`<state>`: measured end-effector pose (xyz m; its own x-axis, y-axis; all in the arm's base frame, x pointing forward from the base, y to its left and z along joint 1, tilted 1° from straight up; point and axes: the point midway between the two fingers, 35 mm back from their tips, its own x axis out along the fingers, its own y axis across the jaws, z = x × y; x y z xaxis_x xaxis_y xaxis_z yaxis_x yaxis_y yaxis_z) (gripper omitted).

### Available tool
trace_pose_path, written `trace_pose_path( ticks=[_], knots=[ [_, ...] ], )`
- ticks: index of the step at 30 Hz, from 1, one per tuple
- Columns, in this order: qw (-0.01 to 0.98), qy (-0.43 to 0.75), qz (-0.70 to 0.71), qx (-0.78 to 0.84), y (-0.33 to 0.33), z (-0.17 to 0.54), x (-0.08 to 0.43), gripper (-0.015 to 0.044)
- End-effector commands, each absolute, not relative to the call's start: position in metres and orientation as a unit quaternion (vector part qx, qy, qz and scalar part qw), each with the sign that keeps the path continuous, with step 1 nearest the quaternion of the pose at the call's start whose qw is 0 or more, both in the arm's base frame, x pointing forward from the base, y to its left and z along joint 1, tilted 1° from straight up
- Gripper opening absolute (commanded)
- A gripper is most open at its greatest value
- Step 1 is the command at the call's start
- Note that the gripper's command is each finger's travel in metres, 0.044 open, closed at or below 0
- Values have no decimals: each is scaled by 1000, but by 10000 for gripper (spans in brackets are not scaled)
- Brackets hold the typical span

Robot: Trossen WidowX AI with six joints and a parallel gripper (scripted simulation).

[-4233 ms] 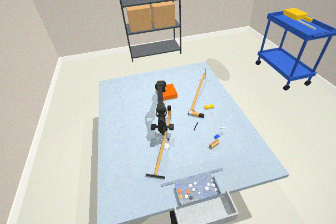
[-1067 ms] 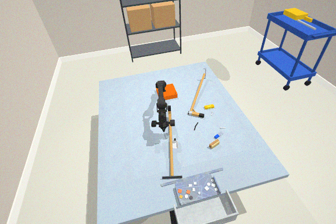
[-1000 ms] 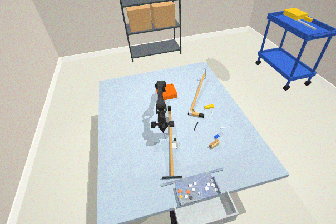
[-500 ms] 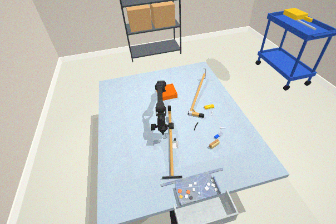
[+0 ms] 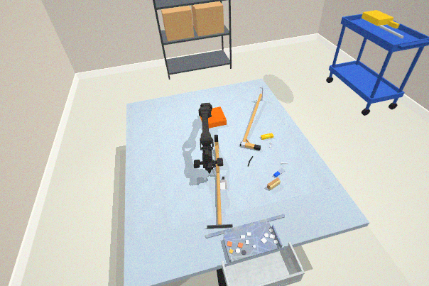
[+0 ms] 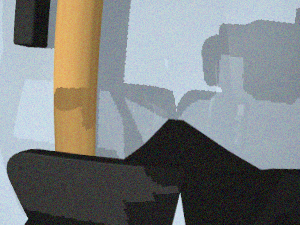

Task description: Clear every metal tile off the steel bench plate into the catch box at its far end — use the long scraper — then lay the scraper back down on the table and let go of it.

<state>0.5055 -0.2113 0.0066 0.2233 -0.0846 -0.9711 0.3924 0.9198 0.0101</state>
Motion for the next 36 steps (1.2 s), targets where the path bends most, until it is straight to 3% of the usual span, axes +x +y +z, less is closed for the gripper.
trace_pose_path(
  ticks=[1,36],
  knots=[
    [772,603,-156,129,-207,6,508,0],
    [773,601,-157,129,-176,6,524,0]
  ],
)
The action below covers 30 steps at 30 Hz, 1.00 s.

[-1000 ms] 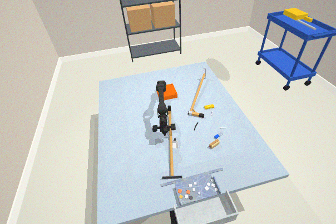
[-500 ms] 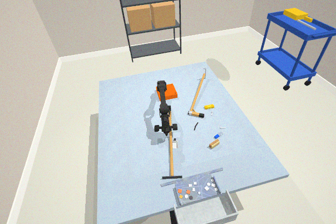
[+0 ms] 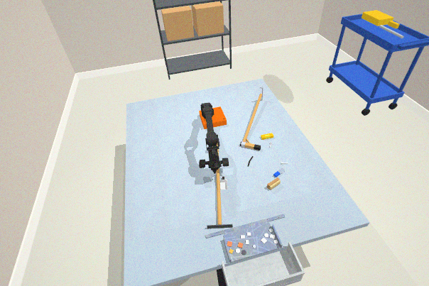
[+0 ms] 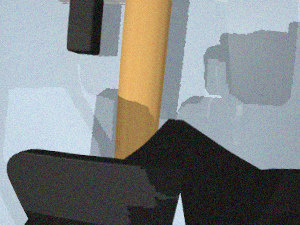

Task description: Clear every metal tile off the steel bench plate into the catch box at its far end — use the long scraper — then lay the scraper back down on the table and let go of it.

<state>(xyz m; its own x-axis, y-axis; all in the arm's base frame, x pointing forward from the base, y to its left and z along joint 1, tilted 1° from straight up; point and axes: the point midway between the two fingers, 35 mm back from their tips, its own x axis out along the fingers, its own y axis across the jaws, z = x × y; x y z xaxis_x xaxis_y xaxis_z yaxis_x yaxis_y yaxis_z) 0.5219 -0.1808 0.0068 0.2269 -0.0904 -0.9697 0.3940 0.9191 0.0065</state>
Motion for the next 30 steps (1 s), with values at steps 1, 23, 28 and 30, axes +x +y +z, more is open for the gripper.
trace_pose_path(
  ticks=[1,23,28,30],
  knots=[
    [773,601,-157,129,-175,6,524,0],
    [776,595,-164,127,-172,21,527,0],
    [782,587,-164,126,-171,41,526,0],
    [785,584,-165,126,-171,49,525,0]
  ],
)
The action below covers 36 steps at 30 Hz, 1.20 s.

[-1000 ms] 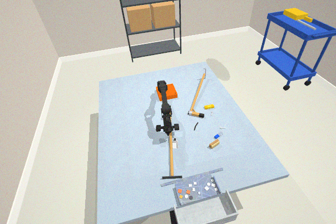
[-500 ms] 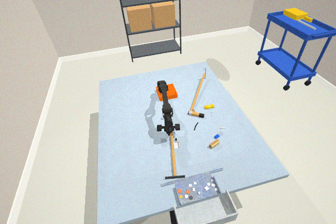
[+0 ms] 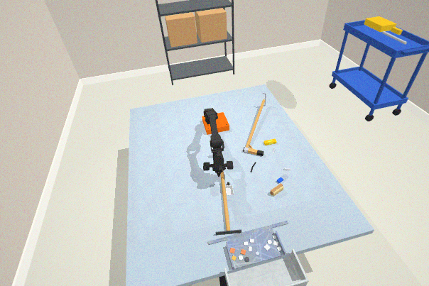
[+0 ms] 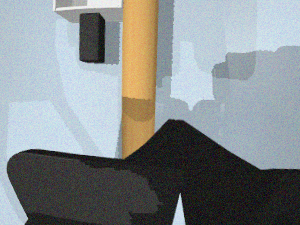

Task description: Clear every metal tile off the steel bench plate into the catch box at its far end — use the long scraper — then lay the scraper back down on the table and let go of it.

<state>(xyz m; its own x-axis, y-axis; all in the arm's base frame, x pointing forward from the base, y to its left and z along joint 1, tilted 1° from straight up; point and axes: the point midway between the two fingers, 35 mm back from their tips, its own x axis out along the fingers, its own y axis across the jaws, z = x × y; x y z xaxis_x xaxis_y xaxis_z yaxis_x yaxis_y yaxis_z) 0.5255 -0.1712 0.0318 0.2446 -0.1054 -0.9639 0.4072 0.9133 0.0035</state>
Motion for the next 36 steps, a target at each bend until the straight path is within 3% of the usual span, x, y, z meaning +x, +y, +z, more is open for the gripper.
trace_pose_path(
  ticks=[1,15,36],
  knots=[
    [786,583,-165,126,-171,53,525,0],
    [800,563,-166,124,-169,104,519,0],
    [801,561,-167,124,-169,104,520,0]
  ],
)
